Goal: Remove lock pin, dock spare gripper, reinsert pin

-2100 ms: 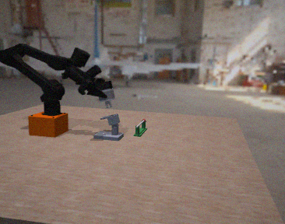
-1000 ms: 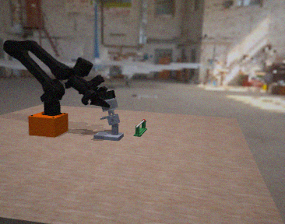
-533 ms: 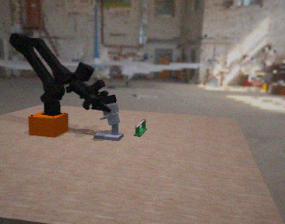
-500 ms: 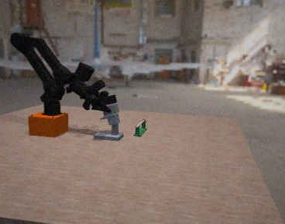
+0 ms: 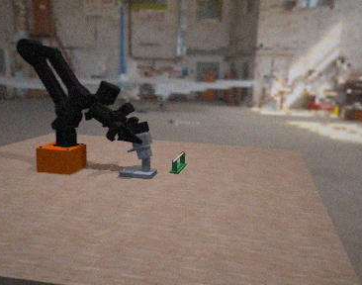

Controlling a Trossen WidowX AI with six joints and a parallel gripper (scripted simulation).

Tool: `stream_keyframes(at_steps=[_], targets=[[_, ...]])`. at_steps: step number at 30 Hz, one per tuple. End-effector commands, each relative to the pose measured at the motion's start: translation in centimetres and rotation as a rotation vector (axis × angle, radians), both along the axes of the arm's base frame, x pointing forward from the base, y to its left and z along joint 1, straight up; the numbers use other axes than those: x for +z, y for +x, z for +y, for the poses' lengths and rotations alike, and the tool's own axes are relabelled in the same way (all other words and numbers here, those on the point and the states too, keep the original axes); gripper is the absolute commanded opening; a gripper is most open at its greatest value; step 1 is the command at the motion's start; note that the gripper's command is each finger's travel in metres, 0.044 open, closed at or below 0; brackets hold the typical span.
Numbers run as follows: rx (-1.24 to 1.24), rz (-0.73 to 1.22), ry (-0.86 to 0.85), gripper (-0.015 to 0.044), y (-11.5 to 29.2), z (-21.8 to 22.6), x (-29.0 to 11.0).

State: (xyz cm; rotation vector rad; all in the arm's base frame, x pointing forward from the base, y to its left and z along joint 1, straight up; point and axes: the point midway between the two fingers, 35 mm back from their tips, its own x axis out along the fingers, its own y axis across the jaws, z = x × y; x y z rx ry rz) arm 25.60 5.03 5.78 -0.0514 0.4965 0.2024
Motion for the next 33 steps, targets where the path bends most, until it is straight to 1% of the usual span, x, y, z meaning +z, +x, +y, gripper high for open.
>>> stream_keyframes(at_steps=[1,17,33], targets=[[0.000,0.000,0.000,0.0026,0.0,0.0,0.0],[0.000,0.000,0.000,0.0440,0.0,0.0,0.0],[0.000,0.009,-0.002,0.0440,-0.7,-0.1,1.4]])
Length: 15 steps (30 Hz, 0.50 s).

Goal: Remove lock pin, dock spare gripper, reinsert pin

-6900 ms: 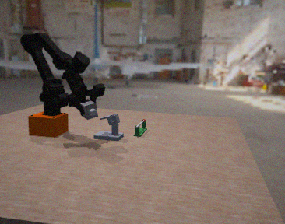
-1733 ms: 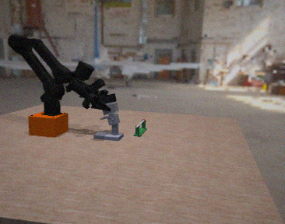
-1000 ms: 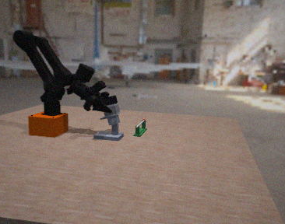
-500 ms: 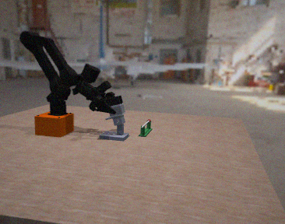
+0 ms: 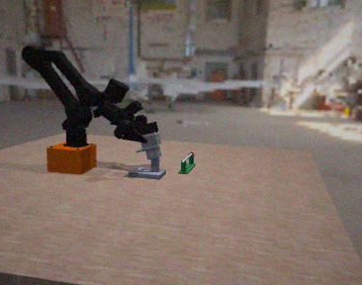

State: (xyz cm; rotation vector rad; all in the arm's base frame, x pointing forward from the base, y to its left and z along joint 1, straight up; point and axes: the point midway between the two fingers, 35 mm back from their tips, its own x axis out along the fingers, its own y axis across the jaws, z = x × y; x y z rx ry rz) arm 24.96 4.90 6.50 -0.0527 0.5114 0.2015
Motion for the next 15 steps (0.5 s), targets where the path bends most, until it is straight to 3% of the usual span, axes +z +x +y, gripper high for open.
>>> stream_keyframes(at_steps=[1,15], targets=[[0.000,-0.004,0.001,0.0440,-0.1,0.0,0.8],[-0.001,0.014,-0.003,0.0440,-1.1,-0.2,2.6]])
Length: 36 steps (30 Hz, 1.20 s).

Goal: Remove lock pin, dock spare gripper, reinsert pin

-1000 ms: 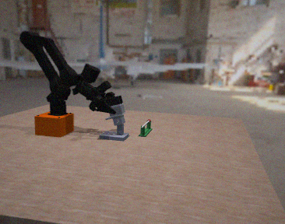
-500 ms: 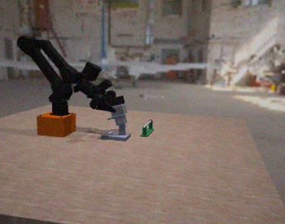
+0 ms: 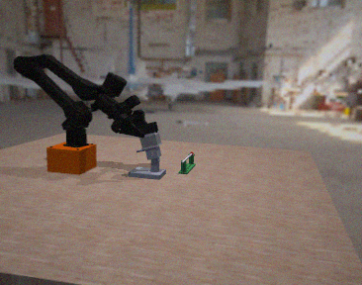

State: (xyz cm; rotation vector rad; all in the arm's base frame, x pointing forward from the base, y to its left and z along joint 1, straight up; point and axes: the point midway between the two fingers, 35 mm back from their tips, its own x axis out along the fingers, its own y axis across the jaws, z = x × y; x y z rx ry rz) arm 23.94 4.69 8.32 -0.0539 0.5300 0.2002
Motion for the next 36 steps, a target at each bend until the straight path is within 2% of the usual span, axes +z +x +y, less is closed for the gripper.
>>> stream_keyframes(at_steps=[1,36], targets=[[0.000,-0.003,0.001,0.0440,-0.2,0.0,0.9],[-0.003,0.044,-0.008,0.0440,-2.4,-0.5,5.4]])
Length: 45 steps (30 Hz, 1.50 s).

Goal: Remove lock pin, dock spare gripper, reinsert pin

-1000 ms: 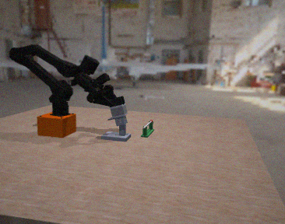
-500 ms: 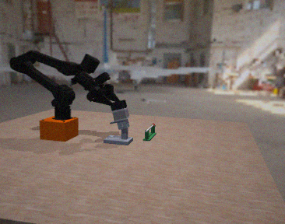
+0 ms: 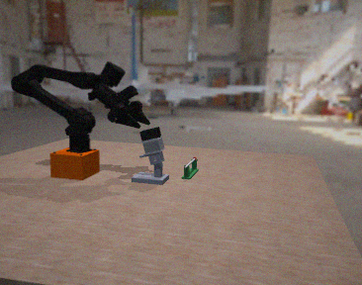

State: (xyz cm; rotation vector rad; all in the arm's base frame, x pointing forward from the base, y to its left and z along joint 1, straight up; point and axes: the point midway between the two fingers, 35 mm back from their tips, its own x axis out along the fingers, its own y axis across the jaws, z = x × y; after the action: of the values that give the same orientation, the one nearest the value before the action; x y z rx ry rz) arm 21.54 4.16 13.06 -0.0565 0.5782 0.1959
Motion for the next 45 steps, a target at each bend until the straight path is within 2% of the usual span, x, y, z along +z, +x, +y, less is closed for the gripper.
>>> stream_keyframes(at_steps=[1,27,30,40,45], targets=[[0.000,-0.003,0.000,0.0440,0.0,0.0,0.7],[0.000,0.023,-0.004,0.0440,-0.3,-0.1,5.2],[0.000,0.025,-0.004,0.0440,-0.3,-0.1,4.4],[-0.019,0.119,0.008,0.0180,-1.1,4.3,3.7],[-0.025,0.119,-0.002,0.0180,-2.1,7.0,3.8]])
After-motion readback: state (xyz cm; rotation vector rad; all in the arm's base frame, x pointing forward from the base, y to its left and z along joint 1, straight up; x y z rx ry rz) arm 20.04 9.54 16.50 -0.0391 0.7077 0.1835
